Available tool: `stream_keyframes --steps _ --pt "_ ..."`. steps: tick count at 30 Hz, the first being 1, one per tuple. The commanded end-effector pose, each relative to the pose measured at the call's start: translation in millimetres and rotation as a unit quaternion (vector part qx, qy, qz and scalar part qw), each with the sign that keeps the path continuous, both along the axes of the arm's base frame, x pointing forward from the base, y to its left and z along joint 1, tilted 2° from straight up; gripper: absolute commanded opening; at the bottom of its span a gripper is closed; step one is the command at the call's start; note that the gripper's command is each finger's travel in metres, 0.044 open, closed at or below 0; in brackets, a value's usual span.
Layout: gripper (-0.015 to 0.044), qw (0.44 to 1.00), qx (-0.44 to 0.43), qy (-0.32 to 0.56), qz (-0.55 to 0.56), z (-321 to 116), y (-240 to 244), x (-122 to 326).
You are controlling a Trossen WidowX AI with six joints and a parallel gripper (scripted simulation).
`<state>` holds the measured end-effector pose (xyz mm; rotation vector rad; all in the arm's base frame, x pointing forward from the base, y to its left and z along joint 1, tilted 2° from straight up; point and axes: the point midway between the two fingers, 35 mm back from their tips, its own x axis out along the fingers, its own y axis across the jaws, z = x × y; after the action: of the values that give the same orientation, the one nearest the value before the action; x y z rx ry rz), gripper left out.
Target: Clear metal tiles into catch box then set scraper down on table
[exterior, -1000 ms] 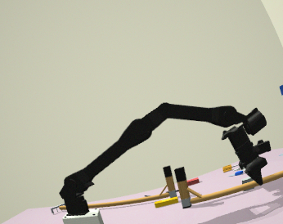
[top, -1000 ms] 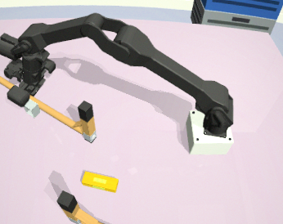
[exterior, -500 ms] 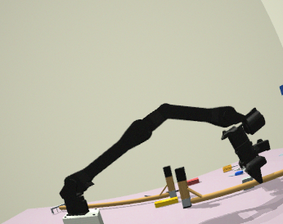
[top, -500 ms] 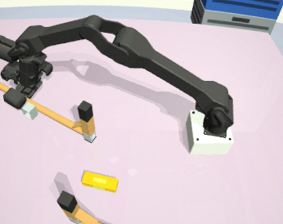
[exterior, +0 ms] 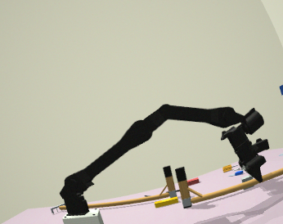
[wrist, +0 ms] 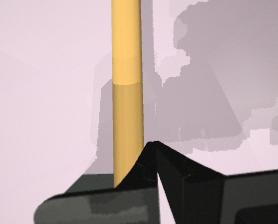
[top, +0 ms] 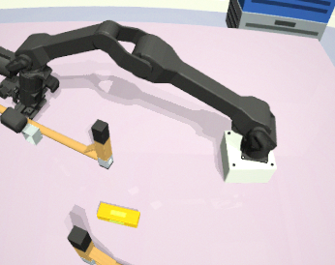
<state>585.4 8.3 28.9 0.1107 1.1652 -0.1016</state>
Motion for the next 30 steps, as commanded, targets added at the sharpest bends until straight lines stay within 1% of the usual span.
stream_keyframes --steps 1,5,6,30 --pt "0.0 1.0 0.003 0.0 0.005 -5 11 1" --pt "0.0 1.0 0.003 0.0 0.005 -5 12 2" --pt "0.0 1.0 0.001 -0.003 0.001 1 4 1" --pt "0.0 0.999 0.001 -0.044 0.002 88 3 -10"
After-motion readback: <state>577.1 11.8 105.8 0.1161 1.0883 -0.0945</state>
